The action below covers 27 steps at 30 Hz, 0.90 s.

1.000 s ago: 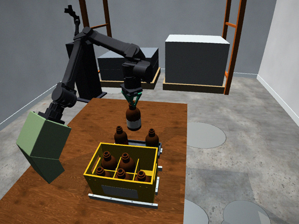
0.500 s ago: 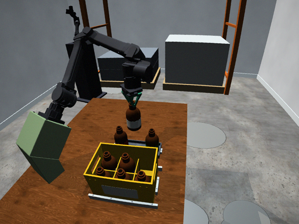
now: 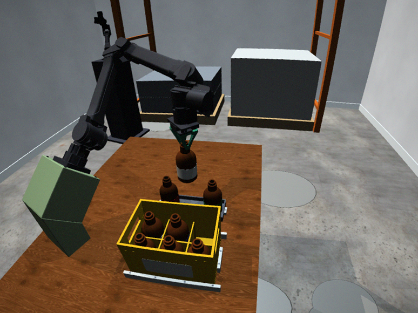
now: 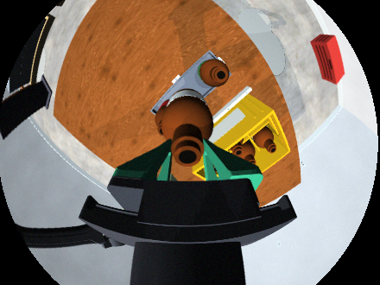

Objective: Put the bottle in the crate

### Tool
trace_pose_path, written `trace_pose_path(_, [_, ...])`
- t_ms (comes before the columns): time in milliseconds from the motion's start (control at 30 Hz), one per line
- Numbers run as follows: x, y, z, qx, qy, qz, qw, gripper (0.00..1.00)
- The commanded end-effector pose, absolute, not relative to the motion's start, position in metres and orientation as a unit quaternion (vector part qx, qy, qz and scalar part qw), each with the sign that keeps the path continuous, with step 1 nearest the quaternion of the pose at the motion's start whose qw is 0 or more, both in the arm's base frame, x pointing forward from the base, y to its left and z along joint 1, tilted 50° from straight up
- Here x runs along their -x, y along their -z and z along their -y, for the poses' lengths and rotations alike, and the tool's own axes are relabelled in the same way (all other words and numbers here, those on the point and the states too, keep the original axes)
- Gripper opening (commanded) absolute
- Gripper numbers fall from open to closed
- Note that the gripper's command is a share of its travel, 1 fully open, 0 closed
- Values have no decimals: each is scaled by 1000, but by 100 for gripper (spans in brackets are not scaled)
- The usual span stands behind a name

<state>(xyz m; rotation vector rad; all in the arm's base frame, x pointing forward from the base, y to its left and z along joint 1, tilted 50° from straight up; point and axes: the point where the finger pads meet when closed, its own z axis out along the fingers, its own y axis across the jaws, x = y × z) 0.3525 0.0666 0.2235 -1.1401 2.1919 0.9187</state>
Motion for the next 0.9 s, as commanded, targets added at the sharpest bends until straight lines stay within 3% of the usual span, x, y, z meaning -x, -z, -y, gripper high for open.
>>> trace_pose_path(0, [-366,-248,-53,422,-318,-803,277,0])
trace_pose_path(867, [-363,-257,-36,420,-319,-805,273,0])
